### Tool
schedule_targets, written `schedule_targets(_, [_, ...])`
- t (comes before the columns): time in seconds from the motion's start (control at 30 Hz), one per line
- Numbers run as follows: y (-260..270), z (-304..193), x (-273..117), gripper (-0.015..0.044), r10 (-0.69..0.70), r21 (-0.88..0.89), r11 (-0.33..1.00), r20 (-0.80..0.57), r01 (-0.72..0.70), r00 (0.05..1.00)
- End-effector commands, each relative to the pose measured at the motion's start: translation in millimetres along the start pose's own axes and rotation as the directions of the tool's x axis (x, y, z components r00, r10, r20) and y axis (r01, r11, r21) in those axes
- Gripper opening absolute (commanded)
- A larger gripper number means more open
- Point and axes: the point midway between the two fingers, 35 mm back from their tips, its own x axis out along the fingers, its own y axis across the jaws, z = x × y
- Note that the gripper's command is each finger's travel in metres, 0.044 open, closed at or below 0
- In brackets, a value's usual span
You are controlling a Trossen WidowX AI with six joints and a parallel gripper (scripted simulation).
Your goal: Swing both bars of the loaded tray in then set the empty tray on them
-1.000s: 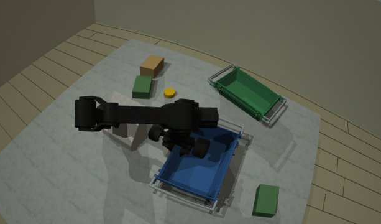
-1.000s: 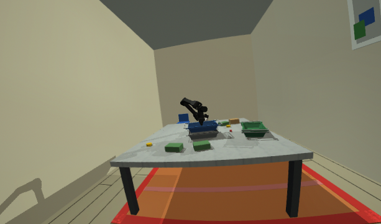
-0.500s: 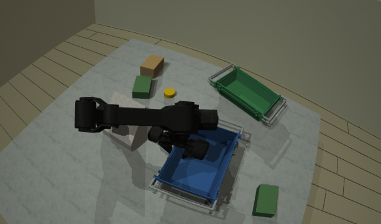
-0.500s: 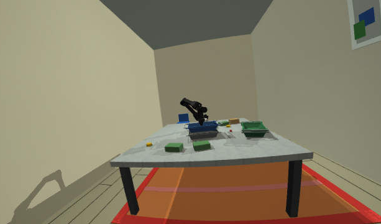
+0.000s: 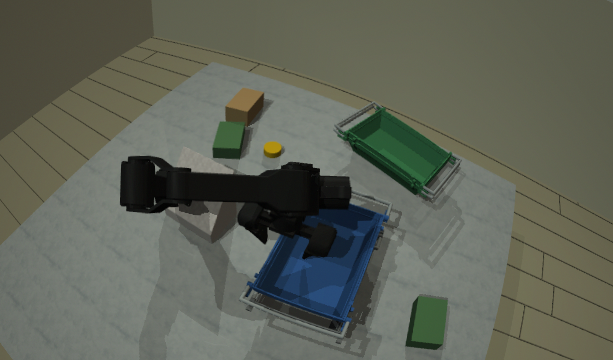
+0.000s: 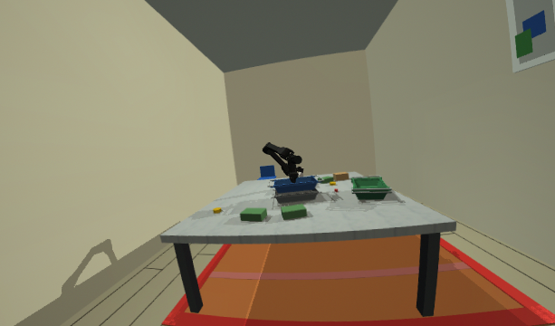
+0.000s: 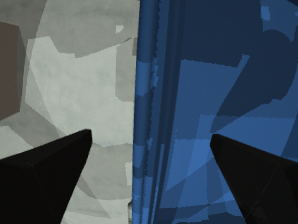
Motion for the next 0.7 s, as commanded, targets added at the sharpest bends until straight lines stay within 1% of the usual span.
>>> schedule_targets(0.0, [0, 0, 0, 0.044, 0.0, 0.0, 1.0, 0.0, 0.0, 1.0])
schedule_targets(0.13, [0, 0, -1, 0.044, 0.0, 0.0, 1.0, 0.0, 0.0, 1.0])
schedule_targets(0.23, [-2, 1, -9, 0.044, 0.0, -0.001, 1.0, 0.002, 0.0, 1.0])
schedule_targets(0.67, [-5, 2, -79, 0.044, 0.0, -0.006, 1.0, 0.007, 0.0, 1.0])
